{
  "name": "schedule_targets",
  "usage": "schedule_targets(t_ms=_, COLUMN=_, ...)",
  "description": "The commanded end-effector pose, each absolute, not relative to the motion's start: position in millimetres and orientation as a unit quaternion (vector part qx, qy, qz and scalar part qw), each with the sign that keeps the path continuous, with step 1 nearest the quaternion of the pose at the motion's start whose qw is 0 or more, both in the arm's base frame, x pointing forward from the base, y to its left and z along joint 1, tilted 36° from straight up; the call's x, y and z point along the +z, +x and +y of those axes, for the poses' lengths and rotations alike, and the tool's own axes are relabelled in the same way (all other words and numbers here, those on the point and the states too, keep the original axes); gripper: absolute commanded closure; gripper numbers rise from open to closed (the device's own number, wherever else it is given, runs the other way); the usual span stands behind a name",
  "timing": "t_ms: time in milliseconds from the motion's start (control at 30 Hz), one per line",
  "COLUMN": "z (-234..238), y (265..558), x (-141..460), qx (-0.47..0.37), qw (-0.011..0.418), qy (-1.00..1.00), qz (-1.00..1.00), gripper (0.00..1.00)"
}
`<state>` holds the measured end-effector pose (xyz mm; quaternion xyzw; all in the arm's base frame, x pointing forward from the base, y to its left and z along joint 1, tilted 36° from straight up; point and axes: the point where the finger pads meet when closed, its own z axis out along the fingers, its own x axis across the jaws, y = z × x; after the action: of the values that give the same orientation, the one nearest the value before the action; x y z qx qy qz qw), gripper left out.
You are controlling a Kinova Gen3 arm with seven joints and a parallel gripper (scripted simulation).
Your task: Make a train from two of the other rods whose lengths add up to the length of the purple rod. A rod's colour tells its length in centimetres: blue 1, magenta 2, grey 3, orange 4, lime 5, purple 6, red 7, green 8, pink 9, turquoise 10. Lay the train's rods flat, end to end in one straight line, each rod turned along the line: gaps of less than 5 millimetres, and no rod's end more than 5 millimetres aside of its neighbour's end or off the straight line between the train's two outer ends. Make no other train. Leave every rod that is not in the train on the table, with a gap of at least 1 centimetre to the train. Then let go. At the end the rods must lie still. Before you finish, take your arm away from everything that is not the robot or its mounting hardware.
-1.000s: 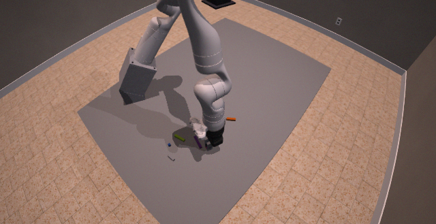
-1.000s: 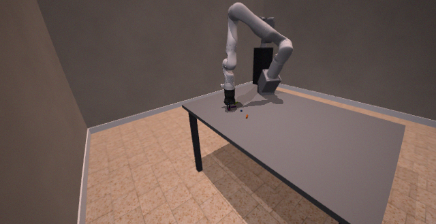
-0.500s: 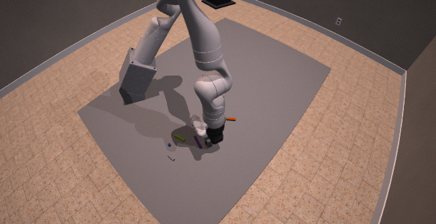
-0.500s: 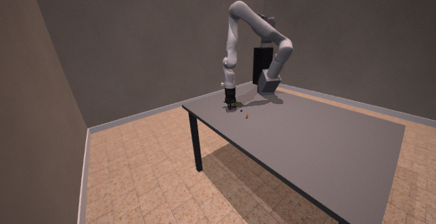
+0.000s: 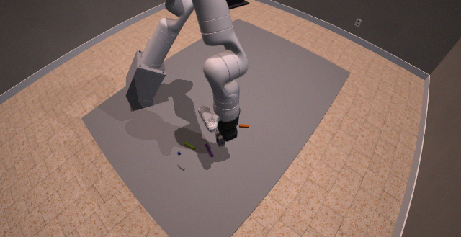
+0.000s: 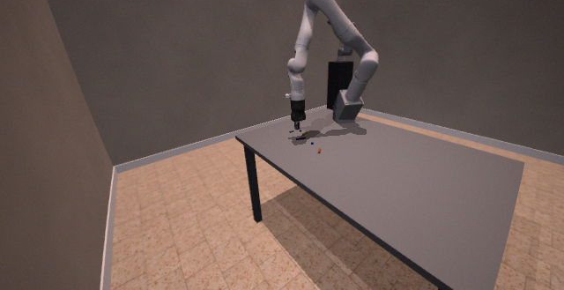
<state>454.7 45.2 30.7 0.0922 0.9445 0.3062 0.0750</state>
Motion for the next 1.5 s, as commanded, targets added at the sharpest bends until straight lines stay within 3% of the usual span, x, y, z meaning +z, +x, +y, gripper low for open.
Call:
schedule_targets(t_ms=0, z=31, y=458, x=39, qx=0.301, qw=0.084, qy=0.1, qz=0.945, gripper=0.76)
schedule_targets(t_ms=600, z=46, y=447, x=44, qx=0.315, qw=0.071, qy=0.147, qz=0.935, gripper=0.76)
schedule_targets(t_ms=833, z=88, y=405, x=58, qx=0.341, qw=0.02, qy=0.303, qz=0.89, gripper=0.76)
schedule_targets(t_ms=900, z=88, y=405, x=58, qx=0.341, qw=0.02, qy=0.303, qz=0.89, gripper=0.76)
schedule_targets(t_ms=1233, z=122, y=325, x=64, qx=0.316, qw=-0.067, qy=0.527, qz=0.786, gripper=0.76)
schedule_targets(t_ms=1467, z=124, y=309, x=63, qx=0.303, qw=-0.081, qy=0.566, qz=0.763, gripper=0.76)
